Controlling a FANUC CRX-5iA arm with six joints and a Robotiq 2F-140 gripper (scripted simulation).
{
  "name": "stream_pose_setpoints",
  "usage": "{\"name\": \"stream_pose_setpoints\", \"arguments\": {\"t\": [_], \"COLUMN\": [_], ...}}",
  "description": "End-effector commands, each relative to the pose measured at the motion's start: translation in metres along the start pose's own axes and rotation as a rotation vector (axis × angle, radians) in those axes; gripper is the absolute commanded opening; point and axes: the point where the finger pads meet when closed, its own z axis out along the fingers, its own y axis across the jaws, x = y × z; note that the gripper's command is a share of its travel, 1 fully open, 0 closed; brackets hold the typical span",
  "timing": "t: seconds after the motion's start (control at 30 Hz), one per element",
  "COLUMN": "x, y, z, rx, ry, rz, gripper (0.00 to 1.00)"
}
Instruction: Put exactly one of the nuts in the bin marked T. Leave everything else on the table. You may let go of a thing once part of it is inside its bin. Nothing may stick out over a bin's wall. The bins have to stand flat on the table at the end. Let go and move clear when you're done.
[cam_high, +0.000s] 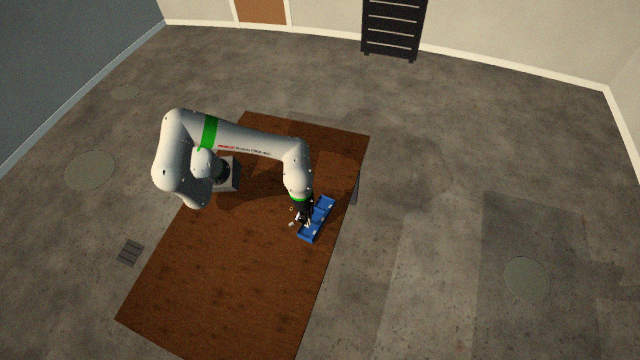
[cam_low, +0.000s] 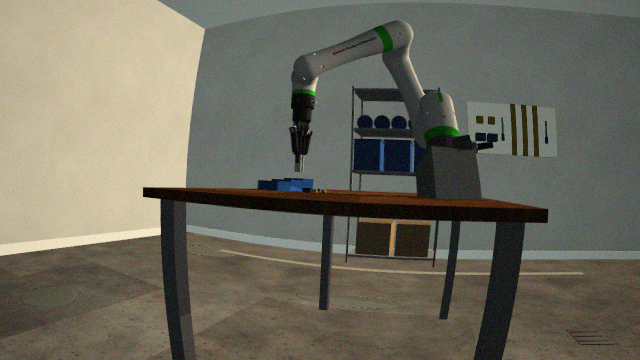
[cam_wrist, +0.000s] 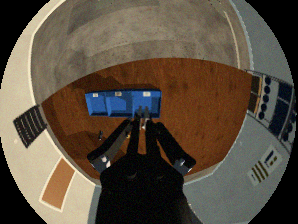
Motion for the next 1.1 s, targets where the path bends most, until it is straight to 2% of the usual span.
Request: {"name": "stream_pose_setpoints", "arguments": {"t": [0.0,0.13,0.63,0.7,1.07], "x": [0.000,-0.001,-0.006,-0.006,-0.006], "y": [0.000,-0.010,-0.084,-0.084,-0.084], "z": [-0.004,-0.004,-0.004,-0.004,0.025], "rx": [0.000,0.000,0.000,0.000,0.000], "ry": [0.000,0.000,0.000,0.000,0.000], "rz": [0.000,0.000,0.000,0.000,0.000], "gripper": [0.05,0.05,0.05,0.05,0.05]}}
